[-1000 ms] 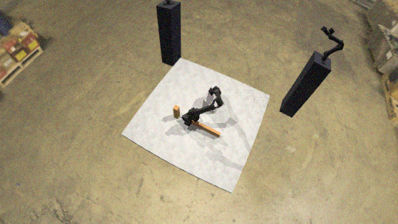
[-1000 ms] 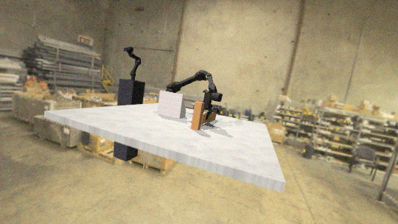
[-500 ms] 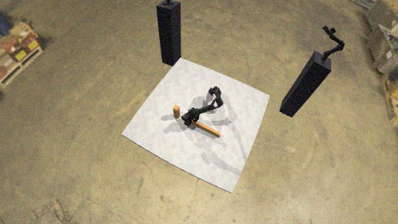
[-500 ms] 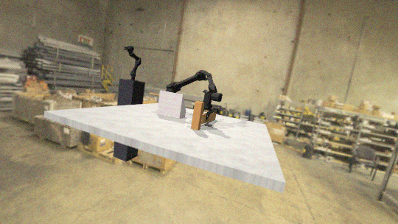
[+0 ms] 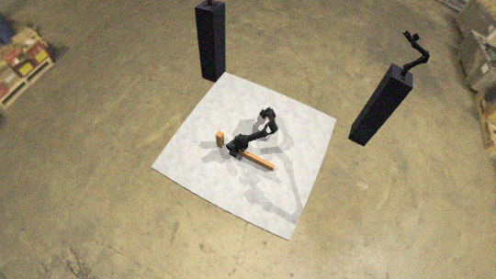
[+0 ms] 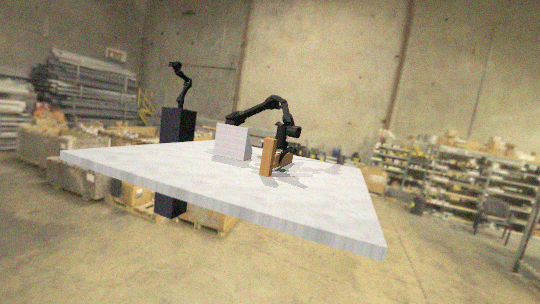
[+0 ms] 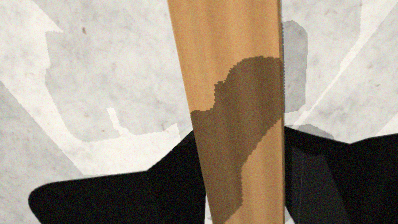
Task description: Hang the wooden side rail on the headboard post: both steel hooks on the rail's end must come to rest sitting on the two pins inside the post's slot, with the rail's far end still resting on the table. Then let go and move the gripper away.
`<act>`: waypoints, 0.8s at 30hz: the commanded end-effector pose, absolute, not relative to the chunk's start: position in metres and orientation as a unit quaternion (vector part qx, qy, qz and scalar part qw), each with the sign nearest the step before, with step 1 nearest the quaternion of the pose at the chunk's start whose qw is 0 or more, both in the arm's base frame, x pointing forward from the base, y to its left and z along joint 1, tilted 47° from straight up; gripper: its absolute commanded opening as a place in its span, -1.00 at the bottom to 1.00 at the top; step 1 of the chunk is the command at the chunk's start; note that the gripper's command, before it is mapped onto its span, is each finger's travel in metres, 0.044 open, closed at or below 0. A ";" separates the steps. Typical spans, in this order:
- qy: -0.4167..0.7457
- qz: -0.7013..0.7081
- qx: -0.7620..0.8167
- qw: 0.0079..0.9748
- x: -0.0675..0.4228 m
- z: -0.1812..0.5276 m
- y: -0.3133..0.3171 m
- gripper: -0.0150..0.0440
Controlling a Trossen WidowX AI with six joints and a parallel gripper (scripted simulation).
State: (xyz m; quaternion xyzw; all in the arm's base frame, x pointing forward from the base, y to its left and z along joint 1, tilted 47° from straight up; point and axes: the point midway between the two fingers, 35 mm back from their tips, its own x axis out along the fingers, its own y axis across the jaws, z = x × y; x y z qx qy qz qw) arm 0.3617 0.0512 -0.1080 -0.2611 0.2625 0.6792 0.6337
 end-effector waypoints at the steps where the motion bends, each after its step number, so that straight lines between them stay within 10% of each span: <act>1: 0.263 0.676 -0.262 0.636 0.363 -0.108 0.047 -0.49; 24: 0.263 0.676 -0.262 0.636 0.362 -0.110 0.045 -0.49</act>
